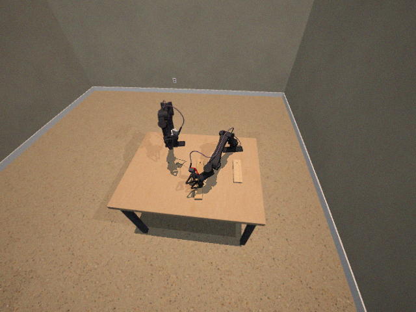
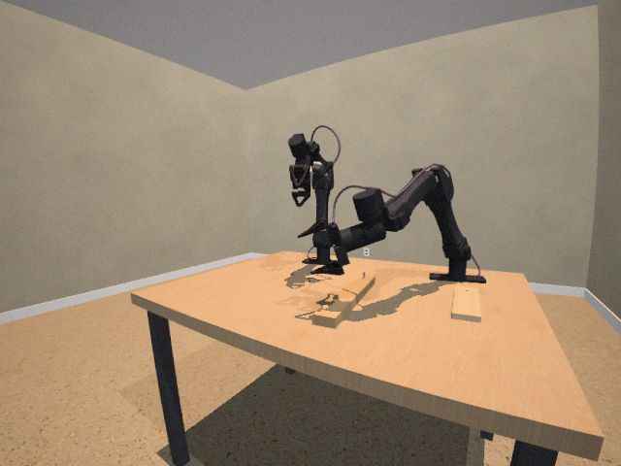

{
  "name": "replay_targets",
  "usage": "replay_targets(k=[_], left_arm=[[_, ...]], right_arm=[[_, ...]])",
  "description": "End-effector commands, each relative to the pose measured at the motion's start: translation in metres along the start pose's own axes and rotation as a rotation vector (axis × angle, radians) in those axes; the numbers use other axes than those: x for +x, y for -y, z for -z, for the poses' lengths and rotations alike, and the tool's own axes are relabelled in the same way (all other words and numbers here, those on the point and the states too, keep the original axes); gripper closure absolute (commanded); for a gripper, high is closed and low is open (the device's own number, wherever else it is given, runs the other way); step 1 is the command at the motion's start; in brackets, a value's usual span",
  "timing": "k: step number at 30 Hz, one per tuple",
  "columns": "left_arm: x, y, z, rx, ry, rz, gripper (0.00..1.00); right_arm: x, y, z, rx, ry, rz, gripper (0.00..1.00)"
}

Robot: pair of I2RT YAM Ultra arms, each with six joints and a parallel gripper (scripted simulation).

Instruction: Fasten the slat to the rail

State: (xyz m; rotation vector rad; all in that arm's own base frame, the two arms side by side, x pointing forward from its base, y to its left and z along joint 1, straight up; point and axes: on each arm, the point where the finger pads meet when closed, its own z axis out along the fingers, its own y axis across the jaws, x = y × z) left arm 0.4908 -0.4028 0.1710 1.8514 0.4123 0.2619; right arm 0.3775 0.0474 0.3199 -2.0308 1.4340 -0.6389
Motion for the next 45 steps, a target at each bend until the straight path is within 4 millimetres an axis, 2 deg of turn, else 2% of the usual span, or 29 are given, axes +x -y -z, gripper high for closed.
replay_targets(k=[1, 18, 21, 32, 35, 45], left_arm=[[0.000, -0.009, 0.002, -0.016, -0.003, -0.011, 0.00], [0.001, -0.012, 0.006, -0.018, -0.010, -0.002, 0.00], [0.011, -0.012, 0.019, -0.008, -0.046, 0.050, 0.00], [0.049, -0.048, 0.091, -0.077, -0.223, 0.328, 0.00], [0.049, -0.051, 0.096, -0.085, -0.234, 0.352, 0.00], [0.076, -0.076, 0.172, -0.203, -0.391, 0.613, 0.00]], right_arm=[[0.000, 0.003, 0.003, 0.012, -0.002, 0.002, 0.00], [0.001, 0.003, 0.003, 0.017, -0.005, -0.007, 0.00], [0.004, 0.003, 0.005, 0.039, -0.023, -0.050, 0.00], [0.015, 0.016, 0.009, 0.173, -0.055, -0.330, 0.00], [0.014, 0.018, 0.009, 0.186, -0.053, -0.353, 0.00], [0.023, 0.029, 0.016, 0.324, -0.043, -0.618, 0.00]])
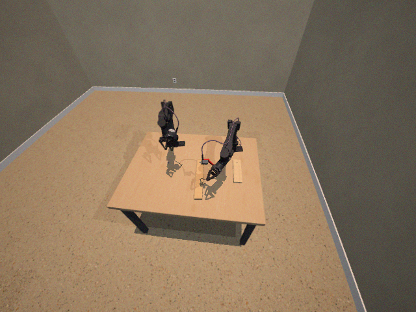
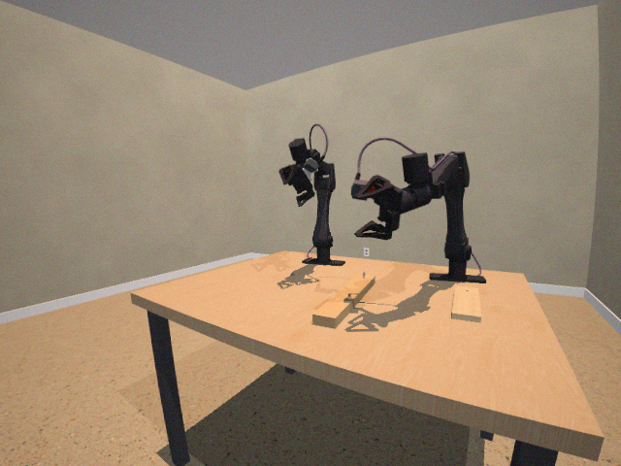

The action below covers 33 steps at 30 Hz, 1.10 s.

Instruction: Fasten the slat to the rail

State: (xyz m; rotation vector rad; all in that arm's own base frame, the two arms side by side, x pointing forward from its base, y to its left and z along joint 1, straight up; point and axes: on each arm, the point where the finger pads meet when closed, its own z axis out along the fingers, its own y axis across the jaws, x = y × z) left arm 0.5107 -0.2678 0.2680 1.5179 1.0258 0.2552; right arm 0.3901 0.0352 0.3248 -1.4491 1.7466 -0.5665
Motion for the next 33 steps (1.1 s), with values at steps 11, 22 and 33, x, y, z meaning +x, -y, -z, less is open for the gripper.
replay_targets(k=[11, 22, 33], left_arm=[[0.027, -0.058, 0.088, -0.189, -0.163, 0.384, 0.00], [0.046, -0.083, 0.163, -0.379, -0.247, 0.667, 0.00], [0.059, -0.095, 0.242, -0.614, -0.282, 0.950, 0.00]], right_arm=[[0.002, 0.038, 0.021, 0.254, 0.060, -0.379, 0.00], [0.003, 0.049, 0.033, 0.373, 0.159, -0.663, 0.00], [0.007, 0.060, 0.049, 0.480, 0.300, -0.959, 0.00]])
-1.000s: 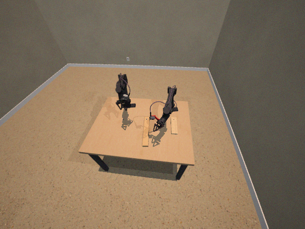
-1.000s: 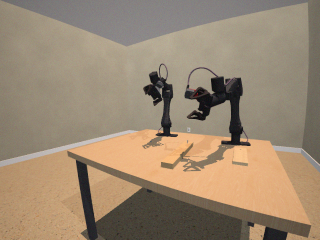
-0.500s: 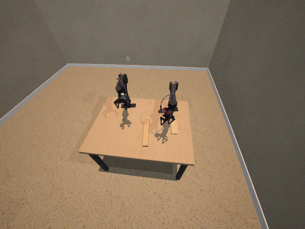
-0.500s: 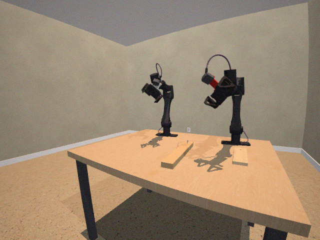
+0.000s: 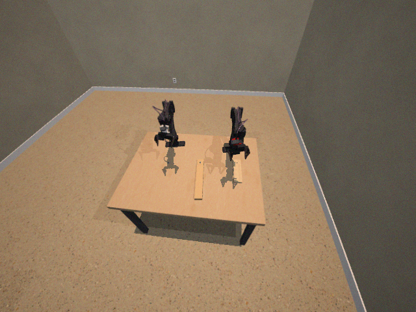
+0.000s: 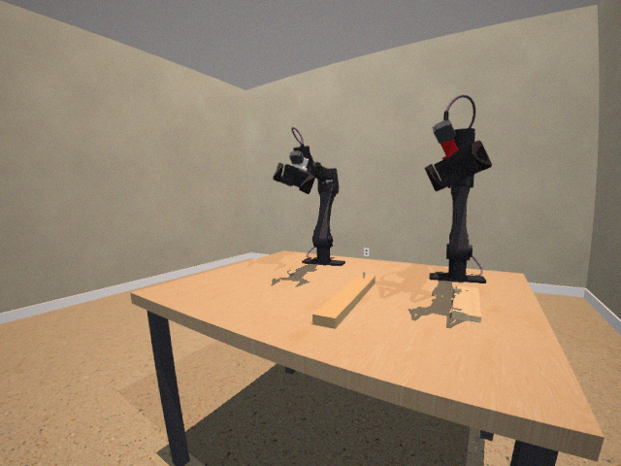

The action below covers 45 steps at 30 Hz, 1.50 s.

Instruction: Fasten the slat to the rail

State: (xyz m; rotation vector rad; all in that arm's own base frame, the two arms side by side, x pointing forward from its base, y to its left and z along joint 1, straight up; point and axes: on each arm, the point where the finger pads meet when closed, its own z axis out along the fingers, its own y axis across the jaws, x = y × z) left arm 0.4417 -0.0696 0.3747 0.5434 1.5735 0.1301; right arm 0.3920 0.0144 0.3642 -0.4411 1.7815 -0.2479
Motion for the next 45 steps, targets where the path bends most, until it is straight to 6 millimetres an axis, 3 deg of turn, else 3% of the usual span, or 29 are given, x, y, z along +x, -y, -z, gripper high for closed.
replay_targets(k=[1, 5, 7, 13, 15, 25, 33, 45], left_arm=[[-0.005, -0.026, 0.031, -0.107, -0.001, 0.181, 0.00], [-0.001, -0.045, 0.057, -0.194, 0.010, 0.309, 0.00], [-0.001, -0.045, 0.057, -0.194, 0.010, 0.309, 0.00], [0.000, -0.063, 0.084, -0.280, 0.039, 0.432, 0.00], [-0.007, -0.064, 0.086, -0.280, 0.054, 0.433, 0.00], [-0.002, -0.060, 0.082, -0.268, 0.036, 0.426, 0.00], [0.046, -0.045, 0.072, -0.243, -0.122, 0.423, 0.00], [0.092, -0.027, 0.072, -0.209, -0.285, 0.422, 0.00]], right_arm=[[-0.025, 0.020, 0.014, 0.098, 0.136, -0.174, 0.00], [-0.029, 0.025, 0.021, 0.118, 0.197, -0.303, 0.00], [-0.029, 0.025, 0.021, 0.118, 0.197, -0.303, 0.00], [-0.032, 0.030, 0.028, 0.133, 0.259, -0.430, 0.00], [-0.041, 0.034, 0.032, 0.138, 0.281, -0.431, 0.00], [-0.034, 0.029, 0.024, 0.122, 0.252, -0.424, 0.00], [-0.034, 0.029, 0.024, 0.122, 0.252, -0.424, 0.00], [-0.034, 0.029, 0.024, 0.122, 0.252, -0.424, 0.00]])
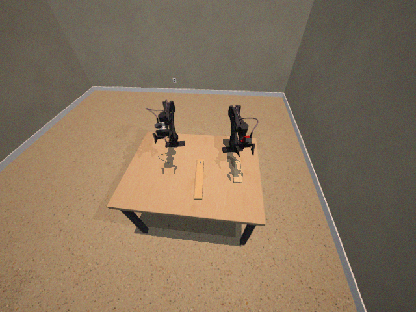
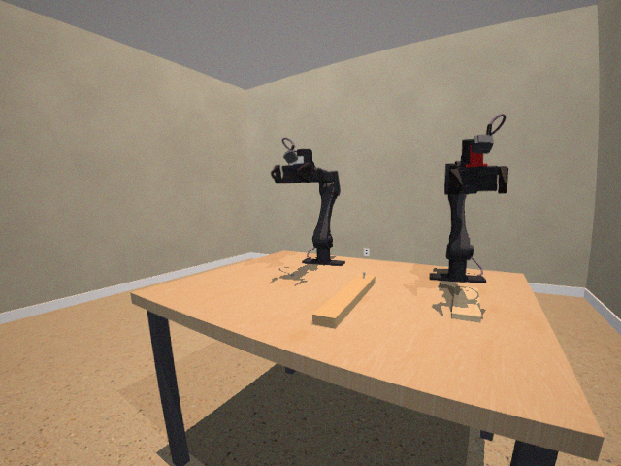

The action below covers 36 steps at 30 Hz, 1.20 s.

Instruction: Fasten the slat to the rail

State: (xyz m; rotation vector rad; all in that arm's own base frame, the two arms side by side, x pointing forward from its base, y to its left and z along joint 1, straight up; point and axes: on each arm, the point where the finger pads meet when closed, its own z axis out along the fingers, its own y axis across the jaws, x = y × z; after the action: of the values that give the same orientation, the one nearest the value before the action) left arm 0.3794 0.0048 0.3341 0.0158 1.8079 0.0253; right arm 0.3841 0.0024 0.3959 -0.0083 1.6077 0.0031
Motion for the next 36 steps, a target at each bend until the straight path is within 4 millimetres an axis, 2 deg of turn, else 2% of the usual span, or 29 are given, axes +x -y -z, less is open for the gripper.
replay_targets(k=[1, 11, 13, 17, 28, 30, 36], left_arm=[[0.030, -0.004, -0.007, -0.013, -0.101, -0.019, 0.00], [0.080, -0.006, -0.006, -0.011, -0.268, -0.037, 0.00], [0.080, -0.006, -0.006, -0.011, -0.268, -0.037, 0.00], [0.100, -0.006, -0.004, -0.009, -0.336, -0.044, 0.00], [0.153, -0.007, 0.009, 0.001, -0.525, -0.061, 0.00], [0.153, -0.007, 0.009, 0.001, -0.525, -0.061, 0.00], [0.181, -0.008, 0.020, 0.008, -0.630, -0.070, 0.00]], right_arm=[[-0.016, 0.001, 0.004, 0.007, 0.049, -0.003, 0.00], [-0.016, 0.001, 0.004, 0.007, 0.049, -0.003, 0.00], [-0.016, 0.001, 0.004, 0.007, 0.049, -0.003, 0.00], [-0.016, 0.001, 0.004, 0.007, 0.049, -0.003, 0.00], [-0.016, 0.001, 0.004, 0.007, 0.049, -0.003, 0.00], [-0.016, 0.001, 0.004, 0.007, 0.049, -0.003, 0.00], [-0.016, 0.001, 0.004, 0.007, 0.049, -0.003, 0.00]])
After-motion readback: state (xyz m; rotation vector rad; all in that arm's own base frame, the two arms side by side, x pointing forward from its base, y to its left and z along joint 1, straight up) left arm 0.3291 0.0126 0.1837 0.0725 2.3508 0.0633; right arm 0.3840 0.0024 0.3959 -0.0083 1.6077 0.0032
